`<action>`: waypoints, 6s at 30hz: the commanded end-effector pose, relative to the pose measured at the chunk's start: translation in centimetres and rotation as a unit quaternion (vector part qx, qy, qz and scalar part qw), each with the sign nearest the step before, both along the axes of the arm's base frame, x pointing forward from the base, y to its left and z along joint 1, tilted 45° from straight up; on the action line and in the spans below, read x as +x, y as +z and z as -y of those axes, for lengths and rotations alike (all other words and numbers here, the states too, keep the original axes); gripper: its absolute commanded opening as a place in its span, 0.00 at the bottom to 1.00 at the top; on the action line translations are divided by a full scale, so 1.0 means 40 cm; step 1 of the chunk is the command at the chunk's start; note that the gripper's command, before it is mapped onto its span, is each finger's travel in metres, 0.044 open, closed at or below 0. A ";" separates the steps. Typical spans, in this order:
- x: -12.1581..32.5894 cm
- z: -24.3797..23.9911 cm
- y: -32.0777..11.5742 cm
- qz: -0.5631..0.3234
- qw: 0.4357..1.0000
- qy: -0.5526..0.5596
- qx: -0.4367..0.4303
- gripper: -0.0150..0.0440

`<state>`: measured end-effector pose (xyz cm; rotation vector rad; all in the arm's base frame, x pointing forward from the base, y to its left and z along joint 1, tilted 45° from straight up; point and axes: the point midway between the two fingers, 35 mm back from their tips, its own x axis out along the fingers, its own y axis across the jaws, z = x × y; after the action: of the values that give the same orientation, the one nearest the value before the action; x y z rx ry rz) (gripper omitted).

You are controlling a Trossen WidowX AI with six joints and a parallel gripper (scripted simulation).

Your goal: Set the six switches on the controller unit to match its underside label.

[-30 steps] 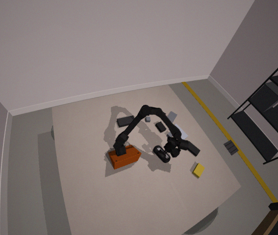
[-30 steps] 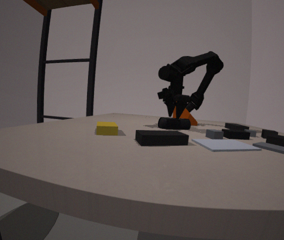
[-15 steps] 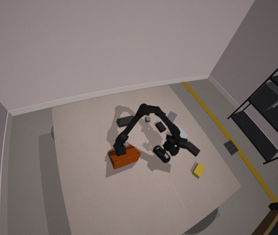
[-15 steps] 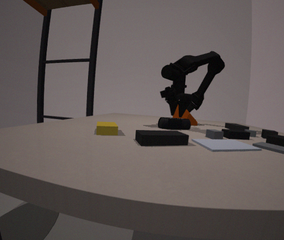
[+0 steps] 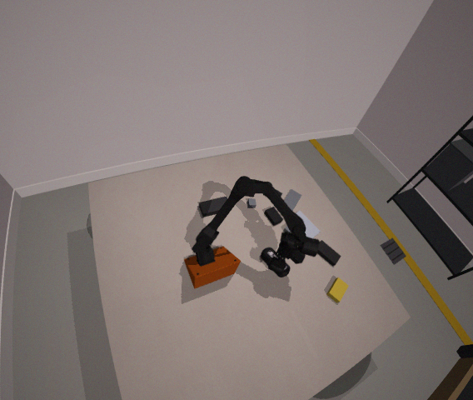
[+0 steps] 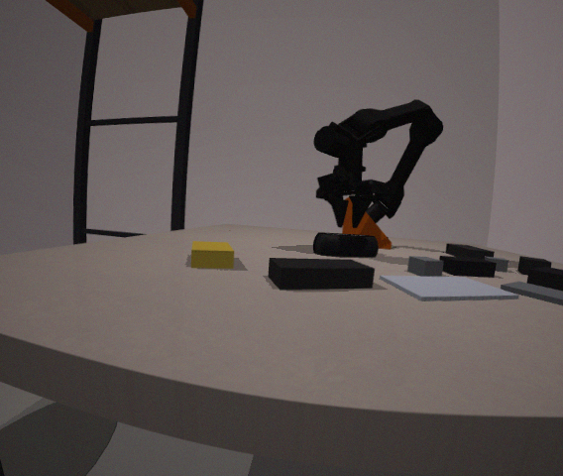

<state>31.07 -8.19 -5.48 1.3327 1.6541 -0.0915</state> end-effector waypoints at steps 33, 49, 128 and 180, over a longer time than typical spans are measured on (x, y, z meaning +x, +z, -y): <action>-0.035 0.086 0.018 0.513 0.796 0.307 -0.091 0.25; -0.022 0.092 0.008 0.440 0.856 0.262 -0.065 0.48; 0.053 0.015 -0.162 -0.145 0.984 -0.098 -0.006 0.81; 0.045 0.048 -0.096 -0.146 0.984 -0.098 -0.006 0.82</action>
<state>32.84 -9.82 -9.89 1.5299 1.7590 -0.4346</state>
